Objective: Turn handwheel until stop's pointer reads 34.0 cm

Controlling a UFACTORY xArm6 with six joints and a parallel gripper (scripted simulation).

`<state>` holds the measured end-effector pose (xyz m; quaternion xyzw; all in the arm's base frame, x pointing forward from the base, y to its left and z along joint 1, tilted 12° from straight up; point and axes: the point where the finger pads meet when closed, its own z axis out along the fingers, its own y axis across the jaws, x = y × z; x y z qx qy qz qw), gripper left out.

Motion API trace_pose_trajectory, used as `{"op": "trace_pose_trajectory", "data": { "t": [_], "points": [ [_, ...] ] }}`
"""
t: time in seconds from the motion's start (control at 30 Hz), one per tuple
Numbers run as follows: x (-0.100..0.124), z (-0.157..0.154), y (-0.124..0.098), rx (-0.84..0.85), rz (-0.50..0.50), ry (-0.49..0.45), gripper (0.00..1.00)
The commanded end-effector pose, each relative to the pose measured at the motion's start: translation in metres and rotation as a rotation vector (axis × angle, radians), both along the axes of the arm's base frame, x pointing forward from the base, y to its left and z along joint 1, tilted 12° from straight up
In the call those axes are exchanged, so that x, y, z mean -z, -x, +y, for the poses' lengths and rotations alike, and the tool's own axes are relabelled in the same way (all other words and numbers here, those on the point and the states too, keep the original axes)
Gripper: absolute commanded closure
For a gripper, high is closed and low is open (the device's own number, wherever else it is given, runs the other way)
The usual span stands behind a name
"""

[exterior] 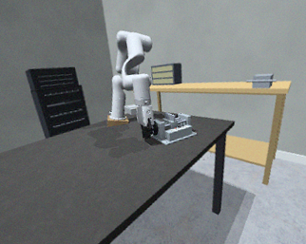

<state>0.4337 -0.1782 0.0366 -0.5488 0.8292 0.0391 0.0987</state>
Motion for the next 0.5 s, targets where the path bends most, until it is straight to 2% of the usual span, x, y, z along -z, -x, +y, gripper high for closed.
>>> {"op": "trace_pose_trajectory", "data": {
  "t": [0.0,0.47],
  "points": [
    [-0.003,-0.005,-0.010,0.001,-0.005,0.003,0.94],
    [-0.020,-0.015,-0.025,0.001,-0.005,0.003,0.94]
  ]
}}
